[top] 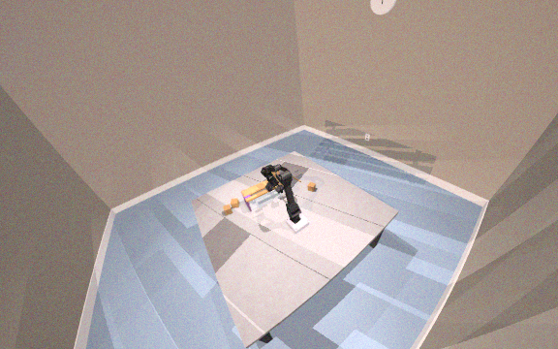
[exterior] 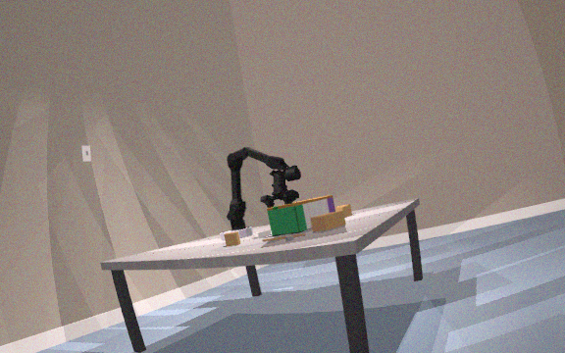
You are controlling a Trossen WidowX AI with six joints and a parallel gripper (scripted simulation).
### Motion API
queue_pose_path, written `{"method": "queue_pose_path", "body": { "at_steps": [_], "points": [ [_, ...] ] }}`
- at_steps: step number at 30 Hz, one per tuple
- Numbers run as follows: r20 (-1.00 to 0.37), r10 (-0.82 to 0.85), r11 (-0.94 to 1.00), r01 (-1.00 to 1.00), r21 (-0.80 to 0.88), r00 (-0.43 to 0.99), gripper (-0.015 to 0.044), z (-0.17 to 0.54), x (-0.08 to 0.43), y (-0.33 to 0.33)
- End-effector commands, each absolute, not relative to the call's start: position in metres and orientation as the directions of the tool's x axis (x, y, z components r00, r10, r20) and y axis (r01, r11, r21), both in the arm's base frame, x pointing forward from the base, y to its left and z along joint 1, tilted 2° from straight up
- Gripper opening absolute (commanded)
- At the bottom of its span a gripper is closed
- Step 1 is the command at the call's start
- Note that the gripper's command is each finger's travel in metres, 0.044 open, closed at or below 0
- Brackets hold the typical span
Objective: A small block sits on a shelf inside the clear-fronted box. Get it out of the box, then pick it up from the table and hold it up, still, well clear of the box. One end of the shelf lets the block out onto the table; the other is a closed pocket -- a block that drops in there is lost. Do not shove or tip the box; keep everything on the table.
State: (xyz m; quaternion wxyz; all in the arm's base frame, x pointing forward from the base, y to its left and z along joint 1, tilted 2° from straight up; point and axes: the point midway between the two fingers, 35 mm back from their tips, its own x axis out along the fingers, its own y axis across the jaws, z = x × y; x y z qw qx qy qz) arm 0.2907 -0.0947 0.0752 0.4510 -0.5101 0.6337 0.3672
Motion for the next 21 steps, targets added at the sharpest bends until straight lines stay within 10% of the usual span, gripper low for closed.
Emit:
{"method": "queue_pose_path", "body": {
  "at_steps": [1,21],
  "points": [
    [-0.944,-0.321,0.207,-0.978,0.005,-0.072,0.0400,0.075,0.290,-0.100],
    [-0.944,-0.322,0.207,-0.978,0.005,-0.073,0.0400,0.075,0.285,-0.119]
  ]
}}
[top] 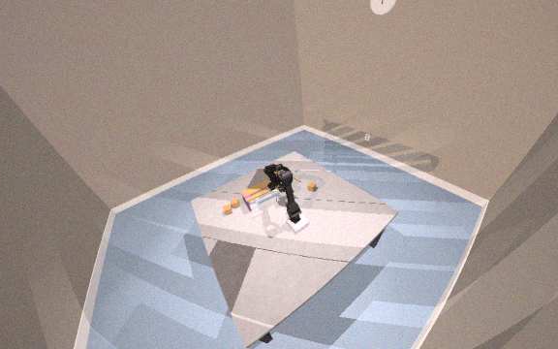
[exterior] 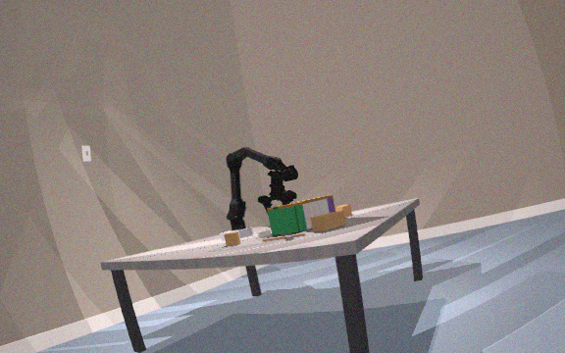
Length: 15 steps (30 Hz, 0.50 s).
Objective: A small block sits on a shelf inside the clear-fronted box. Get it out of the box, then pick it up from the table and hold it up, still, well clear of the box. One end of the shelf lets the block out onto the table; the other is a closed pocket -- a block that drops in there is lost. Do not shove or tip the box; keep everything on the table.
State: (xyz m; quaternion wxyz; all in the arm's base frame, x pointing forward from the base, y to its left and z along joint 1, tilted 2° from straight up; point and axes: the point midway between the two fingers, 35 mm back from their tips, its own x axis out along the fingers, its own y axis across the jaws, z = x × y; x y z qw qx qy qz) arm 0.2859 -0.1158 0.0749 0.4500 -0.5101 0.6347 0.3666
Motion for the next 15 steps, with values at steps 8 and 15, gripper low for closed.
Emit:
{"method": "queue_pose_path", "body": {
  "at_steps": [8,15],
  "points": [
    [-0.945,-0.319,0.209,-0.978,0.005,-0.073,0.0400,0.116,0.287,-0.120],
    [-0.945,-0.318,0.211,-0.978,0.006,-0.074,0.0400,0.137,0.286,-0.118]
  ]
}}
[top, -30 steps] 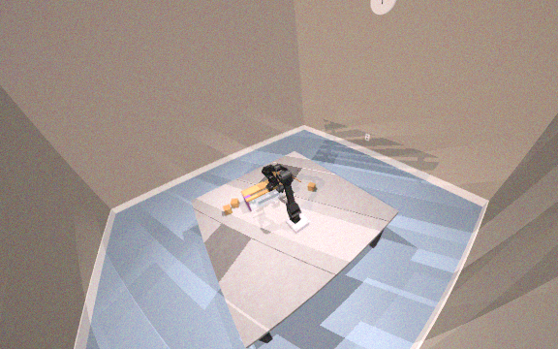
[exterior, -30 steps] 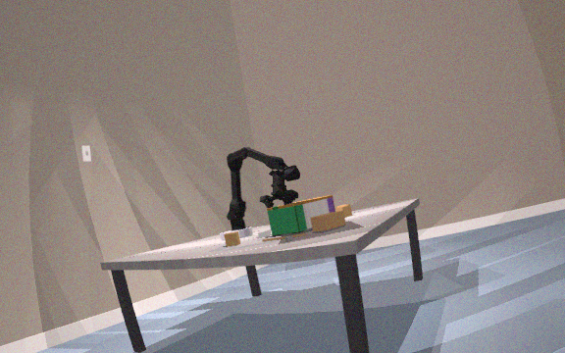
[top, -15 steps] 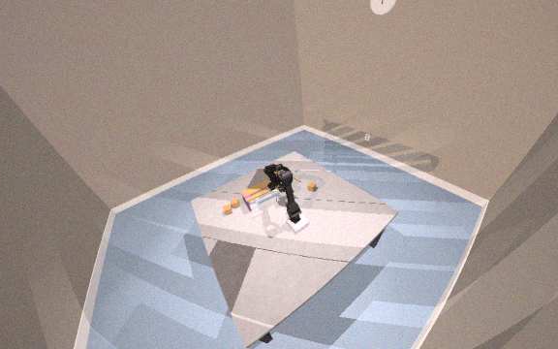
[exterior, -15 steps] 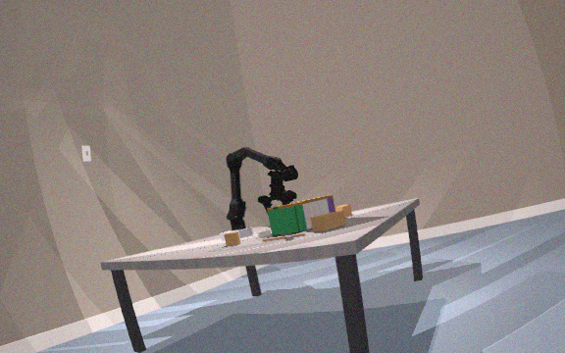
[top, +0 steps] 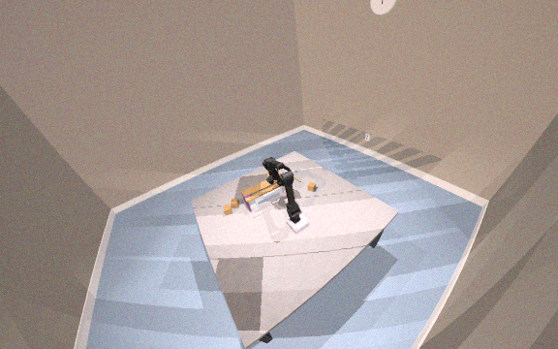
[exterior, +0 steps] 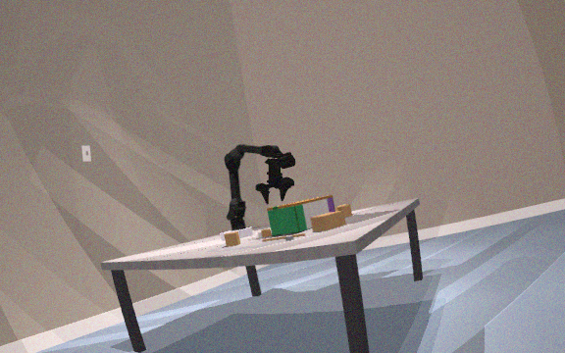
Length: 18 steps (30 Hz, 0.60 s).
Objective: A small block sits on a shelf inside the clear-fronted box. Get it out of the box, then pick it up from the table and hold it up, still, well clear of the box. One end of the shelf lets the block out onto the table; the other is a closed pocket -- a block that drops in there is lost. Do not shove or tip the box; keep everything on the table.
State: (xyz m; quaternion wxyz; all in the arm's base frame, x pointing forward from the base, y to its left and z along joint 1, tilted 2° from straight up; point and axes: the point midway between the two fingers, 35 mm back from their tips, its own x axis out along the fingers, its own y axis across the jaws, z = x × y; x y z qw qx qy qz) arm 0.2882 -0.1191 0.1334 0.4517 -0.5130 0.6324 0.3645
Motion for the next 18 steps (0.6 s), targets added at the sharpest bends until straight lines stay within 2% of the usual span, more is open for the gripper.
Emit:
{"method": "queue_pose_path", "body": {
  "at_steps": [1,3,5,11,15,18],
  "points": [
    [-0.945,-0.320,0.208,-0.978,-0.002,-0.066,0.0400,0.133,0.288,-0.119],
    [-0.948,-0.316,0.234,-0.972,-0.028,-0.049,0.0348,0.135,0.287,-0.128],
    [-0.952,-0.306,0.346,-0.934,-0.091,-0.020,0.0295,0.137,0.285,-0.141],
    [-0.962,-0.274,0.679,-0.706,-0.198,0.007,0.0285,0.138,0.279,-0.144],
    [-0.969,-0.243,0.903,-0.357,-0.240,0.037,0.0285,0.138,0.273,-0.147],
    [-0.973,-0.221,0.974,-0.035,-0.224,0.062,0.0285,0.139,0.269,-0.149]
  ]
}}
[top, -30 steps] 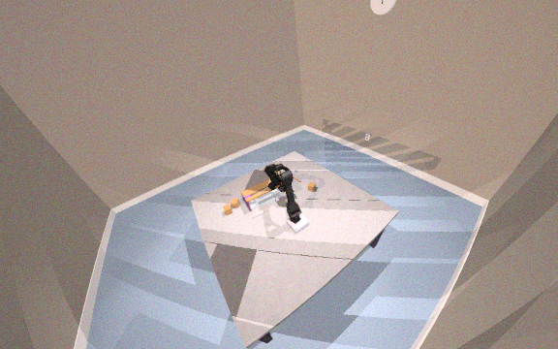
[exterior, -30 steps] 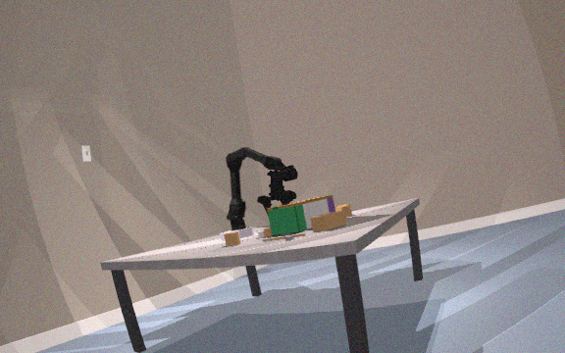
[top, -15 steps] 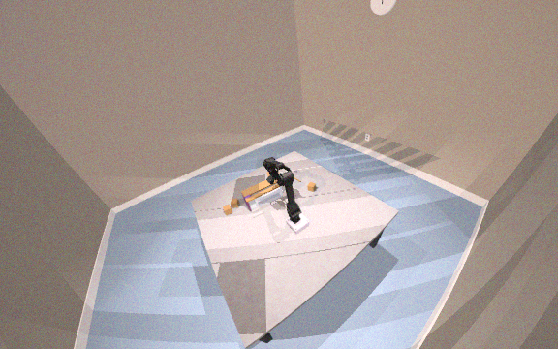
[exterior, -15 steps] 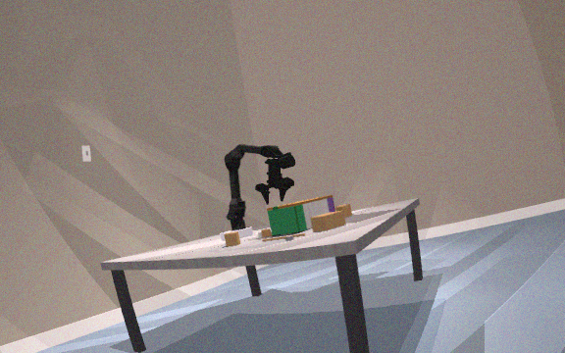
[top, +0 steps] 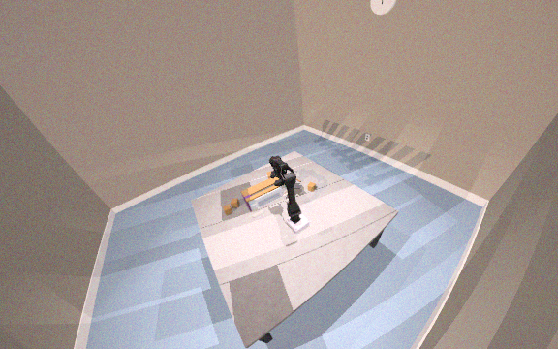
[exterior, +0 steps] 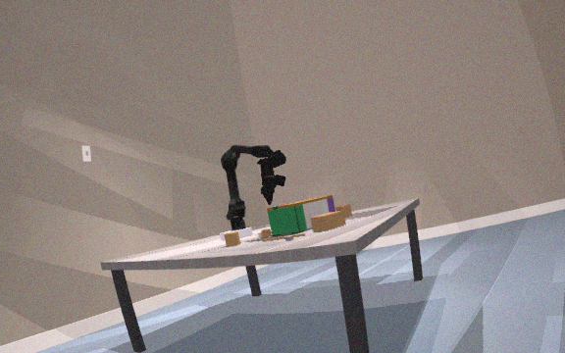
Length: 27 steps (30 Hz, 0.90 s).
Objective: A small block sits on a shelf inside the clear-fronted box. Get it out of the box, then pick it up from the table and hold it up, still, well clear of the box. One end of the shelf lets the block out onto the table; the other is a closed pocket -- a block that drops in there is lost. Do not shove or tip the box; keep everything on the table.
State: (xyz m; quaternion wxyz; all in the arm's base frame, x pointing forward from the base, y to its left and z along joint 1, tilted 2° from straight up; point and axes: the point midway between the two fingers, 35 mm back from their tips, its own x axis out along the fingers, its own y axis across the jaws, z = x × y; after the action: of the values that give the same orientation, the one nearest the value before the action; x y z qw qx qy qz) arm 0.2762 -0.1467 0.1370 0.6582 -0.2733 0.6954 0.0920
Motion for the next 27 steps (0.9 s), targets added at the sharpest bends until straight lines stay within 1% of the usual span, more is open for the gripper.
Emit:
{"method": "queue_pose_path", "body": {
  "at_steps": [1,4,7,8,11,15,19,23,27],
  "points": [
    [-0.974,-0.214,0.975,0.074,-0.209,0.071,0.0285,0.139,0.268,-0.149],
    [-0.976,-0.194,0.910,0.390,-0.141,0.098,0.0285,0.139,0.264,-0.151],
    [-0.976,-0.175,0.748,0.662,-0.048,0.126,0.0285,0.140,0.260,-0.153],
    [-0.976,-0.169,0.675,0.738,-0.014,0.136,0.0285,0.140,0.258,-0.154],
    [-0.975,-0.157,0.525,0.849,0.053,0.158,0.0285,0.141,0.256,-0.155],
    [-0.972,-0.143,0.302,0.944,0.134,0.184,0.0285,0.142,0.252,-0.156],
    [-0.969,-0.132,0.062,0.978,0.201,0.207,0.0285,0.142,0.250,-0.157],
    [-0.965,-0.123,-0.180,0.951,0.250,0.231,0.0285,0.143,0.247,-0.158],
    [-0.960,-0.113,-0.415,0.865,0.281,0.258,0.0285,0.144,0.244,-0.159]
  ]
}}
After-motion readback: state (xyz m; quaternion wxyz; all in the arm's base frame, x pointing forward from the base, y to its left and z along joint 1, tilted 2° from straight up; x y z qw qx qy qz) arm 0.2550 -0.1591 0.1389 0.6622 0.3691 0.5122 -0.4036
